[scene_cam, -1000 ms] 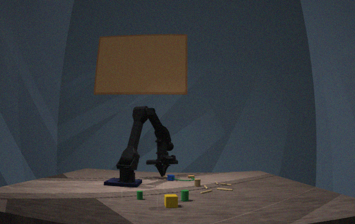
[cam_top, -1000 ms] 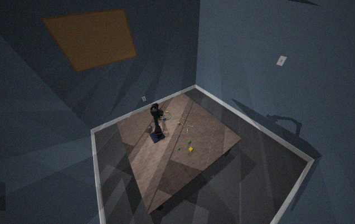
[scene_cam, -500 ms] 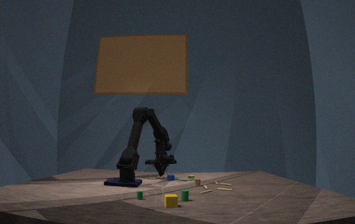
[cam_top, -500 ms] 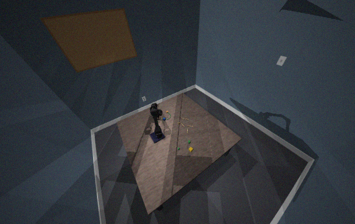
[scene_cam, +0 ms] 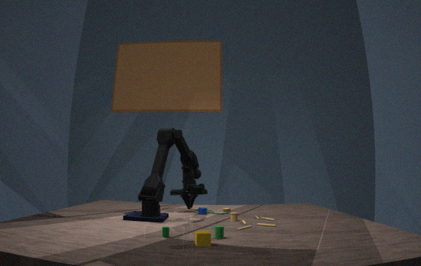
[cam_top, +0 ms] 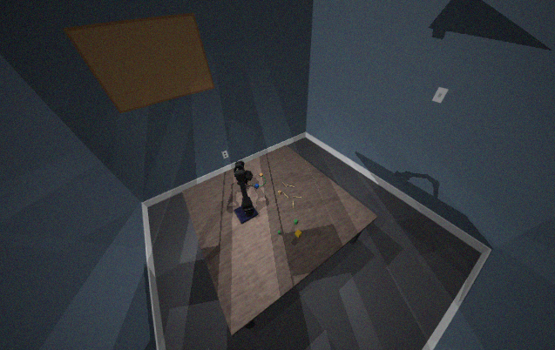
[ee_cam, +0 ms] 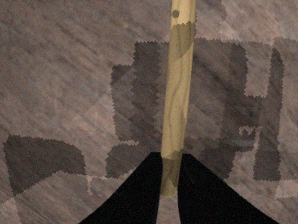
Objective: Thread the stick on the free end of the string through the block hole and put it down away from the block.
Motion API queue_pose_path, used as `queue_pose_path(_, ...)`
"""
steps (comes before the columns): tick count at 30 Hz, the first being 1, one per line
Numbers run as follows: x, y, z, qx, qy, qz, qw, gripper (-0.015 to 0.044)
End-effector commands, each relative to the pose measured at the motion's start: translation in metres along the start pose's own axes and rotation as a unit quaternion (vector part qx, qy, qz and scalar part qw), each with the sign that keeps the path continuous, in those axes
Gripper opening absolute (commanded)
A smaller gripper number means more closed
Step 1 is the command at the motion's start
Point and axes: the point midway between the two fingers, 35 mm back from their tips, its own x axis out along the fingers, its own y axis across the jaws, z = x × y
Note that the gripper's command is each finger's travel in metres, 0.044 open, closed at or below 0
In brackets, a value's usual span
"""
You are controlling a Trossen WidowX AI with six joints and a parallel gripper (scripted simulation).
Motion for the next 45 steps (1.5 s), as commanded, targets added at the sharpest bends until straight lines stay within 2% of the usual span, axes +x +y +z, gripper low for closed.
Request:
queue_pose_path(1,-0.003,0.0,-0.003,0.002,0.001,0.0,1.0,0.0)
queue_pose_path(13,0.009,0.0,-0.017,0.0,0.001,0.0,1.0,0.0)
queue_pose_path(19,0.009,-0.001,-0.014,-0.003,-0.001,-0.001,1.0,0.0157)
queue_pose_path(21,-0.002,0.0,-0.014,-0.003,-0.001,-0.001,1.0,0.021)
queue_pose_path(26,-0.069,0.0,-0.008,-0.003,-0.001,-0.001,1.0,0.021)
queue_pose_path(31,-0.071,0.0,-0.007,-0.003,-0.001,-0.001,1.0,0.021)
queue_pose_path(37,-0.068,0.002,-0.009,-0.002,0.005,0.007,1.0,0.0367)
queue_pose_path(40,-0.087,0.002,-0.008,-0.002,0.005,0.007,1.0,0.044)
queue_pose_path(45,-0.096,0.002,-0.006,-0.002,0.004,0.007,1.0,0.044)
